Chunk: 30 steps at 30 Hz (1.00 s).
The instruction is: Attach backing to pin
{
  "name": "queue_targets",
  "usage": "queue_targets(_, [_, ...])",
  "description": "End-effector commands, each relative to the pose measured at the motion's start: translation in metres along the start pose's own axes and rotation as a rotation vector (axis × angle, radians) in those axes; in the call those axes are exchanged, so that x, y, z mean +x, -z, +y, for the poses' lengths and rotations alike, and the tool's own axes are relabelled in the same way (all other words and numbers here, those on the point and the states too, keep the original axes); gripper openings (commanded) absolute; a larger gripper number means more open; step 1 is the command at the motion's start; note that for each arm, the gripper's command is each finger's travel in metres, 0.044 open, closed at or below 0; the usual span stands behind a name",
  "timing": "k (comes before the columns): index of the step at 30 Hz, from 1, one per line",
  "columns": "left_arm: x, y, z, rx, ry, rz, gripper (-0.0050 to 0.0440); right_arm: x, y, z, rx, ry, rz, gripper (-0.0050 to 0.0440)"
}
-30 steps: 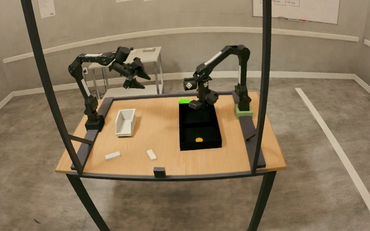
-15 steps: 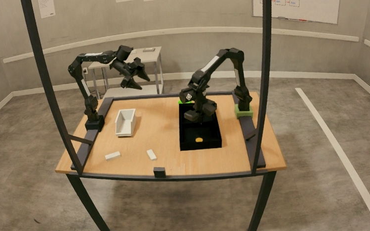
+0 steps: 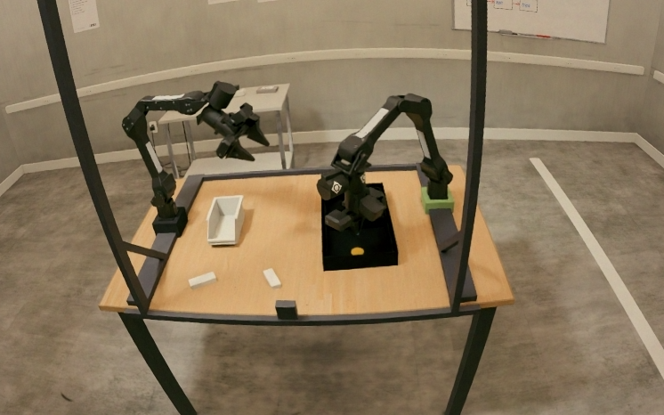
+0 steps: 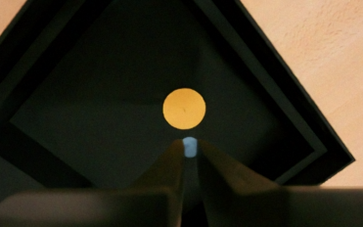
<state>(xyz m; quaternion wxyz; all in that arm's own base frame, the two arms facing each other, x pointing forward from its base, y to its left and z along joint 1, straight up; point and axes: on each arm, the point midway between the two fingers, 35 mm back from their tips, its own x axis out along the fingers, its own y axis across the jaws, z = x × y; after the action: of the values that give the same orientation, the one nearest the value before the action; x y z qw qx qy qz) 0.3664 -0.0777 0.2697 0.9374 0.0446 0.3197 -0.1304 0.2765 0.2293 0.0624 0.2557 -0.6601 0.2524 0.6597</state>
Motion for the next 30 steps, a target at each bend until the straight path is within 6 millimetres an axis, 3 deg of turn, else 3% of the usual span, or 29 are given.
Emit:
queue_targets(1, [-0.006,-0.006,0.000,0.002,-0.001,-0.021,0.0440,-0.006,0.000,-0.007,0.003,0.017,0.005,-0.0050])
queue_targets(5, [-0.006,-0.006,0.000,0.002,-0.001,-0.021,0.0440,-0.005,0.000,-0.007,0.001,0.014,0.004,-0.0050])
queue_targets(22, [-0.006,-0.006,0.000,0.002,-0.001,-0.021,0.0440,0.043,-0.001,-0.001,0.001,-0.004,0.002,-0.0050])
queue_targets(30, [-0.006,-0.006,0.000,0.002,-0.001,-0.021,0.0440,0.040,-0.001,-0.002,0.001,0.008,0.004,-0.0050])
